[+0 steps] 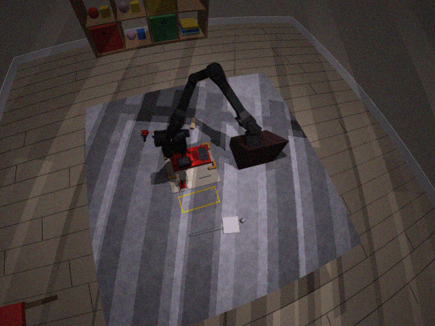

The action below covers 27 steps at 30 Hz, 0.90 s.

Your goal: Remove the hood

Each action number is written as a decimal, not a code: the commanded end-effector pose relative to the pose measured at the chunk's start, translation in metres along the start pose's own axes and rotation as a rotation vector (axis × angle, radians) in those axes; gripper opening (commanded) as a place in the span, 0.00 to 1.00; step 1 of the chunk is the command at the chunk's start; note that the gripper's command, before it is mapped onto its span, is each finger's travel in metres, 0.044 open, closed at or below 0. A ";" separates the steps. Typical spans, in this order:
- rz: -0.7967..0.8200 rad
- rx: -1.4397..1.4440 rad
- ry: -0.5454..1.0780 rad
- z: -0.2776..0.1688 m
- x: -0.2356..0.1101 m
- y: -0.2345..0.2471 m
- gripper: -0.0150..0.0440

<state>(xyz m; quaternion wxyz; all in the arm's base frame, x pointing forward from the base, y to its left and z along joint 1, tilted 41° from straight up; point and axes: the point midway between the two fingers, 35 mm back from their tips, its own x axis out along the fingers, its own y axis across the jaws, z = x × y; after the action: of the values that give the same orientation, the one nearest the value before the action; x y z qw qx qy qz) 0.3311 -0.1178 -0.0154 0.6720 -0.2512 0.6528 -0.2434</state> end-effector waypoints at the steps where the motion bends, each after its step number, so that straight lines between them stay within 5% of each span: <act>1: -0.002 -0.006 -0.001 0.000 0.002 0.000 1.00; 13: -0.002 -0.006 -0.001 0.000 0.008 0.000 1.00; 17: -0.001 0.000 0.000 0.000 0.006 0.000 0.82; 27: -0.001 0.000 0.000 0.000 0.006 0.000 0.68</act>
<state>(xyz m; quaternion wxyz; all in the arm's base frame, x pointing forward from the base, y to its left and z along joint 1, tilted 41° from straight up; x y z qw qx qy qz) 0.3311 -0.1222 -0.0204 0.6718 -0.2517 0.6528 -0.2433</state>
